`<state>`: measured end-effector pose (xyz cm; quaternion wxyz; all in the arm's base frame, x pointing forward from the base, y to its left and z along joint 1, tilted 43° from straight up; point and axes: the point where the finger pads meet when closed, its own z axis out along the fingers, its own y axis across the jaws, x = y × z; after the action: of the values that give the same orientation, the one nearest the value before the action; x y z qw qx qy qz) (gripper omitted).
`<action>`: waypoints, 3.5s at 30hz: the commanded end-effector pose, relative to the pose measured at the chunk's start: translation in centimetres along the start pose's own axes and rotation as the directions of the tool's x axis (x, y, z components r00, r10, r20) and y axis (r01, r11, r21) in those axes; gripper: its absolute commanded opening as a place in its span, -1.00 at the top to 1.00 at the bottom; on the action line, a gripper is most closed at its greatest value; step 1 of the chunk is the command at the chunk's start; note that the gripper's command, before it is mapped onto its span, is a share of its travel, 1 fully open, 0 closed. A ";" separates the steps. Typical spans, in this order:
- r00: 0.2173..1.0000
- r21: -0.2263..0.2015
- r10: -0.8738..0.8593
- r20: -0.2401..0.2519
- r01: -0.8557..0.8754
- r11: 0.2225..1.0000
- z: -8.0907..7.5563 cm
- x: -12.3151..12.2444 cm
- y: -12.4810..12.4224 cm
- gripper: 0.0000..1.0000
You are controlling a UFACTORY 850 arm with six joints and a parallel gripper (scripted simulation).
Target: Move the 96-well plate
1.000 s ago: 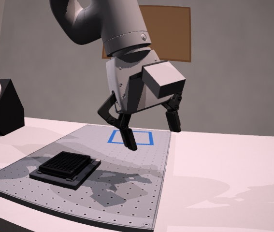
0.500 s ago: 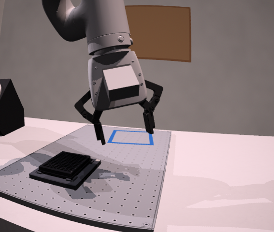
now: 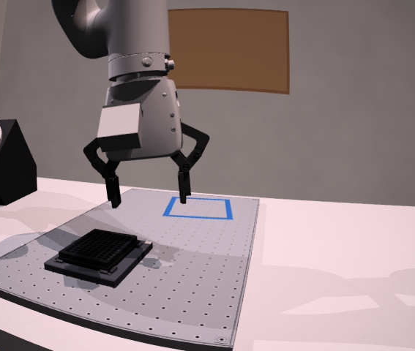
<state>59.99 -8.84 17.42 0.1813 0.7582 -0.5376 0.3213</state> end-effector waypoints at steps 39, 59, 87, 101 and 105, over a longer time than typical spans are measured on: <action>0.979 -0.117 0.205 -0.020 -0.206 0.971 -0.6 -2.4 7.9 -1.00; 0.979 -0.117 0.205 -0.020 -0.206 0.971 2.4 -2.4 8.3 -1.00; 0.979 -0.117 0.205 -0.020 -0.206 0.971 4.8 -2.4 8.6 -1.00; 0.979 -0.117 0.205 -0.020 -0.206 0.971 5.4 -2.4 8.7 -1.00; 0.979 -0.117 0.205 -0.020 -0.206 0.971 5.7 -2.4 8.7 -1.00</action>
<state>52.95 -13.68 11.17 0.1945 0.6850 -0.6308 0.3084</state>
